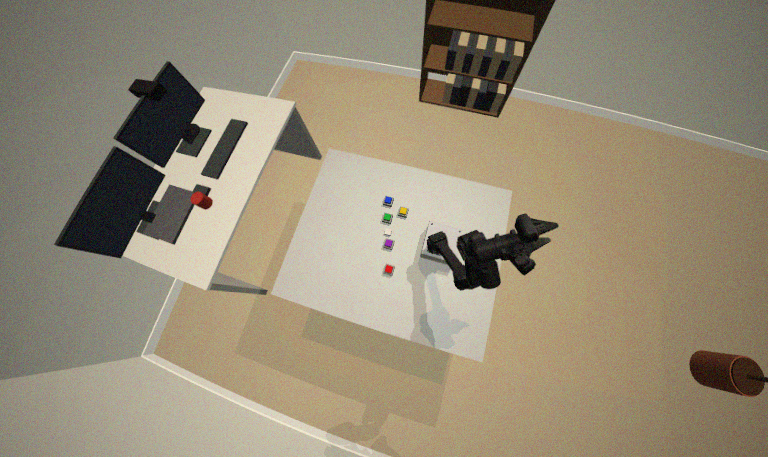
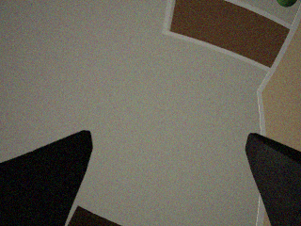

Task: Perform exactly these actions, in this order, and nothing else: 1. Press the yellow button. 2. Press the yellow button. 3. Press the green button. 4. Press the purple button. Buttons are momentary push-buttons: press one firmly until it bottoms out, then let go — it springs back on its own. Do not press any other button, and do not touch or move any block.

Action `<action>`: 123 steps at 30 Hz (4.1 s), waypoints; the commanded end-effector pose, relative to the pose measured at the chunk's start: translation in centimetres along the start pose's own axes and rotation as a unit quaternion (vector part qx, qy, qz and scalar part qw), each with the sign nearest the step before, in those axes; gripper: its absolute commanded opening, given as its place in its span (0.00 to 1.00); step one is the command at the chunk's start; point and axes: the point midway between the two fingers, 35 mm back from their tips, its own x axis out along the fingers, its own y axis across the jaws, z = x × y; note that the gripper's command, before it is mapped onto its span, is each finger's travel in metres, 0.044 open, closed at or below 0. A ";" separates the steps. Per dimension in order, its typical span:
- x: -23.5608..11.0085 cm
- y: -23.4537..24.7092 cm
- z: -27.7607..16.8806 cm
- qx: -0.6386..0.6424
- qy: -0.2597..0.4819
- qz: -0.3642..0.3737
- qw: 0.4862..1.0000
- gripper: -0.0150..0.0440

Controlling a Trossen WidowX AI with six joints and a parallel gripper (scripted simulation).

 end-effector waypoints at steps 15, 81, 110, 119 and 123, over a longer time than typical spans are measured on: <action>-6.7 12.6 -24.8 -0.419 0.028 0.299 0.857 0.93; -38.3 -41.2 -50.7 -0.585 0.603 0.488 -0.237 0.29; -38.9 -44.2 -51.6 -0.585 0.603 0.488 -0.237 0.29; -38.9 -44.2 -51.6 -0.585 0.603 0.488 -0.237 0.29; -38.9 -43.6 -51.8 -0.586 0.600 0.492 -0.234 0.29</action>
